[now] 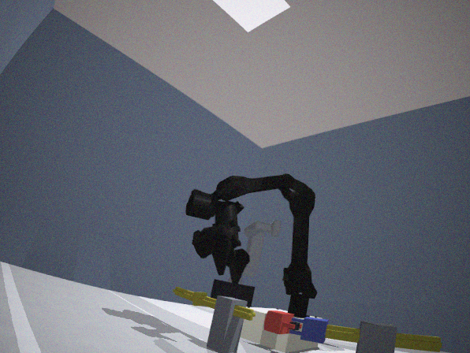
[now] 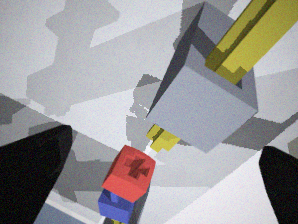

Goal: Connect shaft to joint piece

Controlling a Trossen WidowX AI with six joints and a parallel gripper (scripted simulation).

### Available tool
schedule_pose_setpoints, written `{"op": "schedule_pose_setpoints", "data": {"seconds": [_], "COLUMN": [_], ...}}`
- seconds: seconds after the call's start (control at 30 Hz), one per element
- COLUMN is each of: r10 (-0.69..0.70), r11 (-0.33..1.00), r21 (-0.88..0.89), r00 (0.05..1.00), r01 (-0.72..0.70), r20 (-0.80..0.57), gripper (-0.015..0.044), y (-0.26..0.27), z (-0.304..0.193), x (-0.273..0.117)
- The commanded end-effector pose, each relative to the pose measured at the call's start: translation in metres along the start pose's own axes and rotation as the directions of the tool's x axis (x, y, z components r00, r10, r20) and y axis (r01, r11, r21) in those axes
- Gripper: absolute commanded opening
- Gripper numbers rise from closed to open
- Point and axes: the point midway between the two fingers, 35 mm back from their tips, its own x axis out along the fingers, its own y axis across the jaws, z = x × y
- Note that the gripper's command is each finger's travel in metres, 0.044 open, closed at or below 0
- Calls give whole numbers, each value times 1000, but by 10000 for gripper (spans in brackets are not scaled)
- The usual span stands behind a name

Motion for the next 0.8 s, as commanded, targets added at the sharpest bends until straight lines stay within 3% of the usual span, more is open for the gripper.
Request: {"op": "schedule_pose_setpoints", "data": {"seconds": [0.0, 0.37, 0.77], "r10": [-15, -63, -136], "r11": [992, 883, 636], "r21": [-126, -450, -715], "r00": [999, 985, 955], "r01": [21, 130, 289], "r20": [47, 159, 265], "gripper": [440, 440, 440], "y": [-5, -23, -50], "z": [18, 62, 107], "x": [-7, -26, -50]}}
